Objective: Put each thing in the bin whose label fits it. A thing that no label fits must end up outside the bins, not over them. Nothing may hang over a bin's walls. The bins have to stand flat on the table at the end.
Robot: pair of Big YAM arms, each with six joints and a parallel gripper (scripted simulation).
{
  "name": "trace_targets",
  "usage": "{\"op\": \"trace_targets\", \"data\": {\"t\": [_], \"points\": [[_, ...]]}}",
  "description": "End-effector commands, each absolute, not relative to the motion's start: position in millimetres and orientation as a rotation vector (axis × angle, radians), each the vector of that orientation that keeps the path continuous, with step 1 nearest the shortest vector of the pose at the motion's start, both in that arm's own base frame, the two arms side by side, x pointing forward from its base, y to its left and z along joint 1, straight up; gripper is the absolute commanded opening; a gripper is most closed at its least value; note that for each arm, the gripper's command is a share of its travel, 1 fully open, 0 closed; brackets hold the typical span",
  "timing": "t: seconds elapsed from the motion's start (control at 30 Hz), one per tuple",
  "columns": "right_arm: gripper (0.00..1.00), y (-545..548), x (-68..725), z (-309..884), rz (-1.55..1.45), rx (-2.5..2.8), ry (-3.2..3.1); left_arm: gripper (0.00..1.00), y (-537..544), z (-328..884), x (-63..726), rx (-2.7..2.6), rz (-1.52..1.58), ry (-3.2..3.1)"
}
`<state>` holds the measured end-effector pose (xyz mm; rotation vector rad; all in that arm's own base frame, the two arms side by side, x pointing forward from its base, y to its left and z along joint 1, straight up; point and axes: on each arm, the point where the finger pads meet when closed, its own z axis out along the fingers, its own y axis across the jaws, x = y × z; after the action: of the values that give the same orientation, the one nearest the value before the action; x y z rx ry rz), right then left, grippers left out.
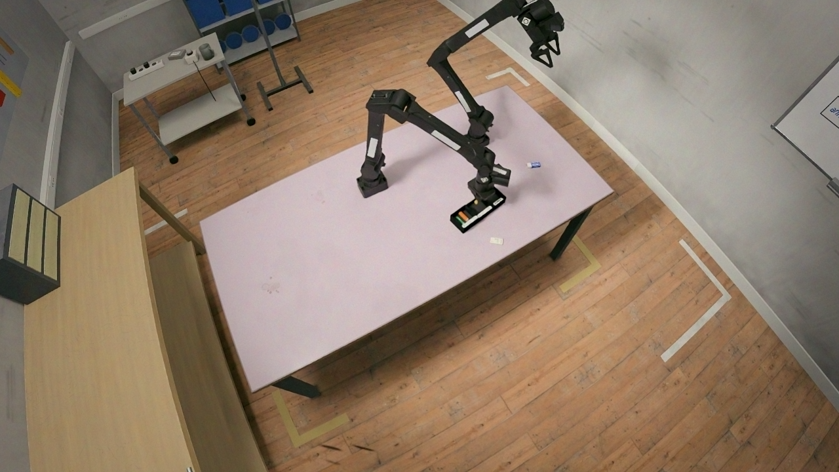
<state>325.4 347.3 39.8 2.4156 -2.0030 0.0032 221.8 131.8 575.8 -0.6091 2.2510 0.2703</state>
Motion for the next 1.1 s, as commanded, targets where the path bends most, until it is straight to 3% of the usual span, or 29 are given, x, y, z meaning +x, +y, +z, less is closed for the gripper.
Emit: {"op": "trace_targets", "data": {"t": [0.0,1.07], "points": [[0.0,358,340,41,0.0,2.461,-2.002,1.0,121,603,211,-0.587,0.279,2.192],[0.0,357,342,6,0.005,2.48,-2.023,1.0,121,603,211,-0.587,0.279,2.192]]}}
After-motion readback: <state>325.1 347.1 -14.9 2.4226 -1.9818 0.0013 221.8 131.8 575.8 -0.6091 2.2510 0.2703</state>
